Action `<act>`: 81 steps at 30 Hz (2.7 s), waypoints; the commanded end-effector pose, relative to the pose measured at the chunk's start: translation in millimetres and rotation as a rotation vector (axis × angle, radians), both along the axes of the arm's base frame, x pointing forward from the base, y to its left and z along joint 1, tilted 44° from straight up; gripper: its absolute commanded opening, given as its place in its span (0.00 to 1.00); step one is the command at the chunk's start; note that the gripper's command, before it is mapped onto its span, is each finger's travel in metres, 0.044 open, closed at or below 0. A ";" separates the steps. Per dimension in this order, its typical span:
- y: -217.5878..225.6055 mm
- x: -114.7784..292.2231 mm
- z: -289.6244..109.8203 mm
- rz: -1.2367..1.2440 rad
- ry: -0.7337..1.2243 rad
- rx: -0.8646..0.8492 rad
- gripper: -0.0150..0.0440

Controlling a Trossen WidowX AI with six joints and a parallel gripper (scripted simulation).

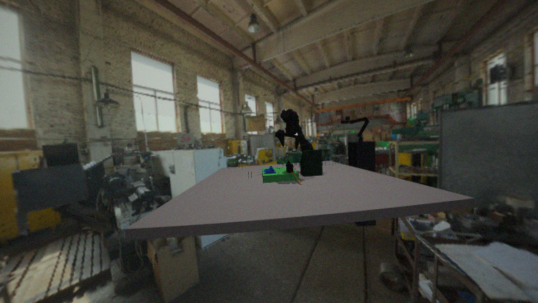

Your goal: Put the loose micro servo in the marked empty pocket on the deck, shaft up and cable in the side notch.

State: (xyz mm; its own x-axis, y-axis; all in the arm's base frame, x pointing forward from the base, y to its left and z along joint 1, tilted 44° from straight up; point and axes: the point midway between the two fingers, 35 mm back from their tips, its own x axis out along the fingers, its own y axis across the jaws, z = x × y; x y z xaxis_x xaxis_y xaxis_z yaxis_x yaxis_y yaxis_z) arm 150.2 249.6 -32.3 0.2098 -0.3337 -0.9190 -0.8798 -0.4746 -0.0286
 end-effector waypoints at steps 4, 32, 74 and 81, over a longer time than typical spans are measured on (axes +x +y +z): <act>-59.4 9.3 -11.9 -0.116 -0.011 -0.213 1.00; -126.3 14.1 -34.1 -0.188 -0.013 -0.368 1.00; -121.9 5.3 -16.9 -0.187 -0.013 -0.368 0.25; -122.9 4.5 -16.1 -0.187 -0.013 -0.368 0.25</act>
State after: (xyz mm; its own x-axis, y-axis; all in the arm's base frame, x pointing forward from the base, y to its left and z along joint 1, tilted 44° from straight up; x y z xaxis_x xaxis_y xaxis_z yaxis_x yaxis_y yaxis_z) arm 155.3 125.1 -51.3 0.1216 -0.6800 -0.7230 -0.9515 -0.2873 0.1102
